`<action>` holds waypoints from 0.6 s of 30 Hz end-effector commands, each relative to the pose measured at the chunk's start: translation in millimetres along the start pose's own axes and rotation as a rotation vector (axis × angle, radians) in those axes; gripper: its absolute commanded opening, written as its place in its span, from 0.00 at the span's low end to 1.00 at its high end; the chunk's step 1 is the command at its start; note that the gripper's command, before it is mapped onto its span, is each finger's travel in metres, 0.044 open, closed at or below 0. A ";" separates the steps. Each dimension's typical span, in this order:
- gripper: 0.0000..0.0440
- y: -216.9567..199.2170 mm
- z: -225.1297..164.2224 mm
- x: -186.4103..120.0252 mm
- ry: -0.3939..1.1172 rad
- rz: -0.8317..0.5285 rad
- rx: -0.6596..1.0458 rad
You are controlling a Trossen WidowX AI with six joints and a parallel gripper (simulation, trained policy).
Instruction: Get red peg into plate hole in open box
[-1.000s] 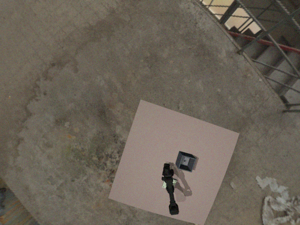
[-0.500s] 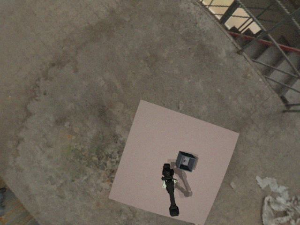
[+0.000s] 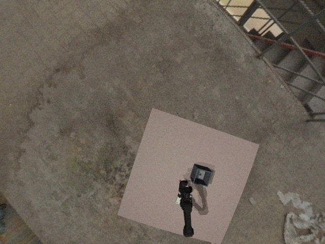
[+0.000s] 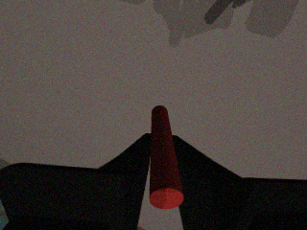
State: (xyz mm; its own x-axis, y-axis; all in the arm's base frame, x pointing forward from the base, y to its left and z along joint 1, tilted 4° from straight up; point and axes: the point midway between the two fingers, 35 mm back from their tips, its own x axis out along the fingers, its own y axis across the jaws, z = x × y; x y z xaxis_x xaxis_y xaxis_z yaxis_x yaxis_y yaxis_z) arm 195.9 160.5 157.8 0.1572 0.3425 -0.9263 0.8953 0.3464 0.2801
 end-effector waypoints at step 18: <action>0.00 31.1 67.5 -60.6 -0.191 0.095 0.020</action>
State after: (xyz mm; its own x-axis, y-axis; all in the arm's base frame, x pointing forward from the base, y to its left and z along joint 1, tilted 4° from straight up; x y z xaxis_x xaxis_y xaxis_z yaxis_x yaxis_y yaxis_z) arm 237.3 98.4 201.5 0.3046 0.2173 -0.9274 0.8819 0.3036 0.3608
